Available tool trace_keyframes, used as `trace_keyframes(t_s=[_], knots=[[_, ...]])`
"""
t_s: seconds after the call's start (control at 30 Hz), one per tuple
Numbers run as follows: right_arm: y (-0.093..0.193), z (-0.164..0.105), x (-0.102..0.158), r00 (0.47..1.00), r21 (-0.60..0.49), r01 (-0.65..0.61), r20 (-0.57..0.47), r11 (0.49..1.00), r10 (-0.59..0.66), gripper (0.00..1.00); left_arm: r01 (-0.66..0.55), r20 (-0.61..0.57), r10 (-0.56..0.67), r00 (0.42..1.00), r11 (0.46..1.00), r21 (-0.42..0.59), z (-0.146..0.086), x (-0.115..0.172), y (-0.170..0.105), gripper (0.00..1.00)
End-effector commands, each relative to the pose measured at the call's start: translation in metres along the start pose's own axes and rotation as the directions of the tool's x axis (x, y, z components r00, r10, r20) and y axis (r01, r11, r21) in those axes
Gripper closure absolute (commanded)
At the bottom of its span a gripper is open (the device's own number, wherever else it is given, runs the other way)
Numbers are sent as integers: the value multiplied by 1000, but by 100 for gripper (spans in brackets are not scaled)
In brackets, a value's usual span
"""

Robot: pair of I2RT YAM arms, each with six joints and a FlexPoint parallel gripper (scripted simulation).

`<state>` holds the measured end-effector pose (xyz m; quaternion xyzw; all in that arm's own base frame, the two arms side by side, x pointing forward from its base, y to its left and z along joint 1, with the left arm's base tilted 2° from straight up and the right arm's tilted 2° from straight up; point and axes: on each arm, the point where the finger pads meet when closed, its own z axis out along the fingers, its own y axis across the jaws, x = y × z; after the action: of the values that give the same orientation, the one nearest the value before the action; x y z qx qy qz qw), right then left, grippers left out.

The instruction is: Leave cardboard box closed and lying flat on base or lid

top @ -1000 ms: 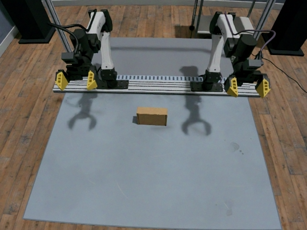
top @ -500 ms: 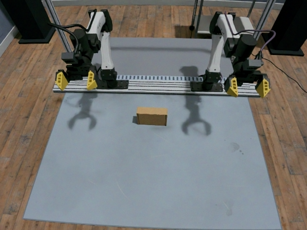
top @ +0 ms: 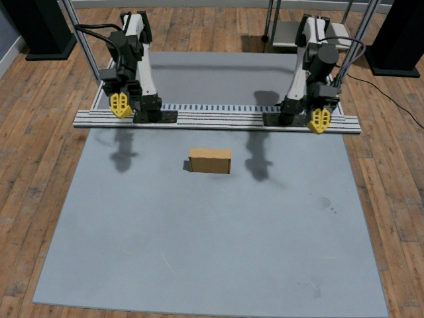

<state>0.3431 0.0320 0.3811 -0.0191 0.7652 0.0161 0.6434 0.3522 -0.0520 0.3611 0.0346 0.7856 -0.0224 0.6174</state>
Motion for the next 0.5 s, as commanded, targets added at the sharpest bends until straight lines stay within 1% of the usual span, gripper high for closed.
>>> trace_keyframes(t_s=[0.0, 0.03, 0.1, 0.2, 0.33, 0.47], knots=[[7, -4, 21, 992, 6, -10, -129, 1000, 11, 100, 9, -123, -10, 992, 1000, -7, -5, 17, -12, 100], [10, -5, 24, 989, 2, -10, -147, 1000, 10, 100, 8, -144, -8, 990, 1000, 2, -7, 21, -17, 100], [10, -5, 24, 989, 2, -10, -147, 1000, 10, 100, 8, -144, -8, 990, 1000, 2, -7, 21, -17, 100], [19, -10, 39, 974, -12, -9, -226, 1000, 6, 100, 3, -239, 2, 971, 1000, 22, -9, 36, -29, 100], [26, -12, 53, 954, -20, -10, -301, 1000, 4, 100, 1, -322, 9, 947, 999, 32, -11, 56, -45, 100], [33, -13, 68, 925, -25, -11, -380, 1000, 0, 100, -3, -413, 24, 910, 999, 51, -13, 77, -61, 100]])
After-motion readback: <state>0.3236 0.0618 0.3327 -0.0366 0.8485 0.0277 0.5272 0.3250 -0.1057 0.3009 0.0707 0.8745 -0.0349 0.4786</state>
